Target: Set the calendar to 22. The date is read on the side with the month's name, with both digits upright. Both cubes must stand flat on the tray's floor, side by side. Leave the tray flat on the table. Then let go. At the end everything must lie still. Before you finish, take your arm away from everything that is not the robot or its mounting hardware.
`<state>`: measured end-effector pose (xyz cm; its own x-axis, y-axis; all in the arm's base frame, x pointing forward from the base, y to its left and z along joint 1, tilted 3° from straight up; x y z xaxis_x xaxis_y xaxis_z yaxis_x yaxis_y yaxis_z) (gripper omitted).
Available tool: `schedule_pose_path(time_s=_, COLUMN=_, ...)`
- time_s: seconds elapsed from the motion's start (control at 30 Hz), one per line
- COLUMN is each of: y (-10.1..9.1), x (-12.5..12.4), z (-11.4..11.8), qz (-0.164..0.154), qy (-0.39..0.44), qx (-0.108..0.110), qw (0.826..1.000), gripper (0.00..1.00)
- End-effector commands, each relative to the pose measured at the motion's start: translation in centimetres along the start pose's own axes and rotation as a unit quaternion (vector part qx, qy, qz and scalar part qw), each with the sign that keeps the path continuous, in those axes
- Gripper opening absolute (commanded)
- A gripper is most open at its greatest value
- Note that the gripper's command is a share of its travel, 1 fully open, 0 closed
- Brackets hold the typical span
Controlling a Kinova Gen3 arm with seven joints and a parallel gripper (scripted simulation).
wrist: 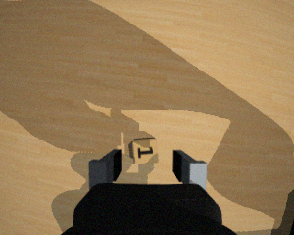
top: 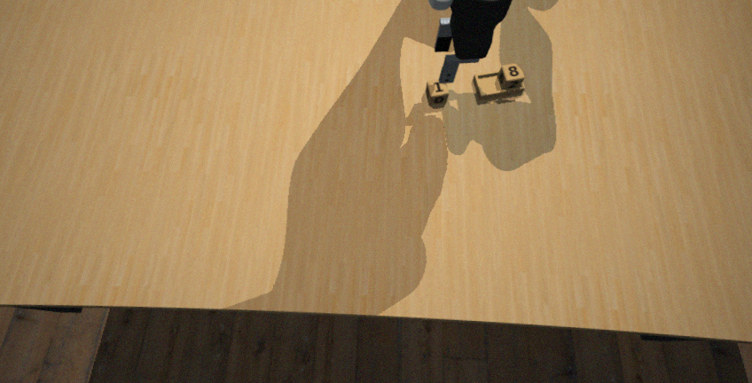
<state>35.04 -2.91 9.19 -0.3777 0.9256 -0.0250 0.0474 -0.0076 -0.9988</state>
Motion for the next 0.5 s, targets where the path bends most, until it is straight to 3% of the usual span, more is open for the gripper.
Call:
schedule_pose_path(time_s=0.0, y=0.15, x=-0.1, z=0.11, qz=-0.006, qy=-0.034, qx=0.0, qw=0.999, gripper=1.0)
schedule_pose_path(time_s=0.3, y=0.15, x=-0.04, z=0.06, qz=-0.006, qy=-0.044, qx=-0.002, qw=0.999, gripper=1.0)
schedule_pose_path(time_s=0.33, y=0.15, x=-0.04, z=0.06, qz=-0.006, qy=-0.044, qx=-0.002, qw=0.999, gripper=0.9)
schedule_pose_path(time_s=0.47, y=0.15, x=-0.04, z=0.06, qz=-0.006, qy=-0.044, qx=-0.002, qw=0.999, gripper=0.9)
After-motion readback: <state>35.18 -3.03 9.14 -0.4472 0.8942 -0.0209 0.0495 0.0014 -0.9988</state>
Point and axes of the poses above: the point where the finger pads meet when closed, its own y axis out along the fingers, its own z axis across the jaws, x = y × z, the point moved 8 cm from there along -y, back along the fingers, and after that the axes turned 5 degrees about -y, right-handed, at the moved point
